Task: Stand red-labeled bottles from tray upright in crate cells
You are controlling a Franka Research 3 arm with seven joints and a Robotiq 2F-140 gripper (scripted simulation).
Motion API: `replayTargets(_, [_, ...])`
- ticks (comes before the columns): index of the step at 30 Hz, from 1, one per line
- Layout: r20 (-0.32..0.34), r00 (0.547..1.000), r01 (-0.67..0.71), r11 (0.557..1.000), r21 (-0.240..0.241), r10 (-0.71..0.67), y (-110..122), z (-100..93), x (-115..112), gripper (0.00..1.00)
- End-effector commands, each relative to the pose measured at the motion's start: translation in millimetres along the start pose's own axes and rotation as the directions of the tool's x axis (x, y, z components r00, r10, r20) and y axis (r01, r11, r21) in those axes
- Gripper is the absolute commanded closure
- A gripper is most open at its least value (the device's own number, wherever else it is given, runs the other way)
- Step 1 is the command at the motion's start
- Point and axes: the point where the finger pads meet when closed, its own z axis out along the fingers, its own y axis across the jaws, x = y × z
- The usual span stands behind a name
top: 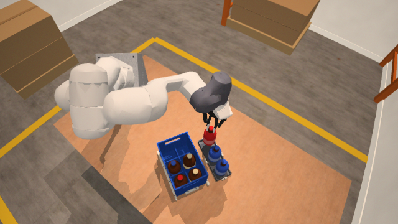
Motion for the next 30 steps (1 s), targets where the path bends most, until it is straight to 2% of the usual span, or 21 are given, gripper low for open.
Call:
replayTargets(1, [0.006, 1.000, 0.003, 1.000, 0.009, -0.004, -3.3, -6.4, -2.3, 1.00])
replayTargets(13, [0.006, 1.000, 0.003, 1.000, 0.009, -0.004, -3.4, -10.4, -2.3, 1.00])
replayTargets(30, [0.006, 1.000, 0.003, 1.000, 0.009, -0.004, -3.7, -25.7, -2.1, 1.00])
